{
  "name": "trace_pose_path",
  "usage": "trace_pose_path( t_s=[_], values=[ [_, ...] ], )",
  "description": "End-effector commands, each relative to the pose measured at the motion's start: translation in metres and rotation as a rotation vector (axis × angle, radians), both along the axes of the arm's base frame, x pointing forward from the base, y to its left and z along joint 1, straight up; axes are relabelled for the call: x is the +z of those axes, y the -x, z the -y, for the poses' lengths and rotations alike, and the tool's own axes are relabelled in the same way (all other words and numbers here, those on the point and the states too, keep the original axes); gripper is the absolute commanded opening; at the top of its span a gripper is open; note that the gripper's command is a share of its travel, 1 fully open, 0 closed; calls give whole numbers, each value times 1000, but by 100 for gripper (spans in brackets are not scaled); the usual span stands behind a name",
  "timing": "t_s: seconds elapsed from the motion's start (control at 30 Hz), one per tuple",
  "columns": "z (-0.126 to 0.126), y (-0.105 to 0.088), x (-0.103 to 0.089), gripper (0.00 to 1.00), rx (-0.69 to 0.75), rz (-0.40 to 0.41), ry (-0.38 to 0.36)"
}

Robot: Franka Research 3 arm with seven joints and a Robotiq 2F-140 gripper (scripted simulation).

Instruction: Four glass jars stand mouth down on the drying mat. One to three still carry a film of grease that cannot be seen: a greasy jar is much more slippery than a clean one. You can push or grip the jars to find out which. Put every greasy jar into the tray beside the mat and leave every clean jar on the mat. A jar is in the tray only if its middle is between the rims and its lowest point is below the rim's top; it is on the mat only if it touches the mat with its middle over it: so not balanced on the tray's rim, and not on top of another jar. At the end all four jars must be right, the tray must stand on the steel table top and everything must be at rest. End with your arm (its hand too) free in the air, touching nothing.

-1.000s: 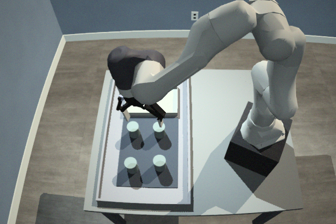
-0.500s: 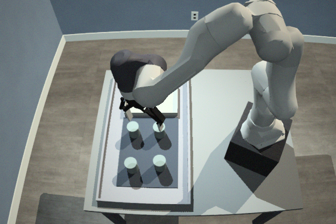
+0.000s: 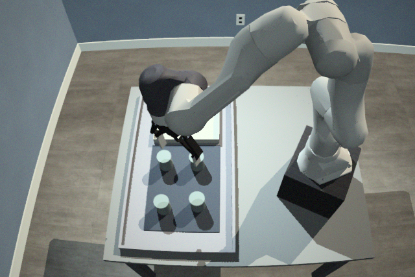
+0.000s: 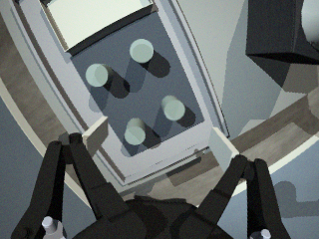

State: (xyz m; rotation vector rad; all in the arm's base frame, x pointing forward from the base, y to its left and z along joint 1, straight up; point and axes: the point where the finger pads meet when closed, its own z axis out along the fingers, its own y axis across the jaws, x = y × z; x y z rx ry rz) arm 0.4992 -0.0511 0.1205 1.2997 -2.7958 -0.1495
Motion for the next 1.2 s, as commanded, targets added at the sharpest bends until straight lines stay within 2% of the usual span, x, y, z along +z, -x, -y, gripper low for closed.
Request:
trace_pose_path(
  t_s=[0.0,0.2,0.23,0.53,0.57,0.8,0.83,1.13,1.17],
  values=[
    [3,-1,-11,100,-134,4,14],
    [3,-1,-11,100,-134,4,14],
    [6,-1,-23,100,-221,4,21],
    [6,-1,-23,100,-221,4,21],
    [9,-1,-34,100,-319,7,29],
    [9,-1,-34,100,-319,7,29],
    [12,-1,-44,100,-406,9,37],
    [12,-1,-44,100,-406,9,37],
    [14,-3,-53,100,-503,14,46]
  ],
)
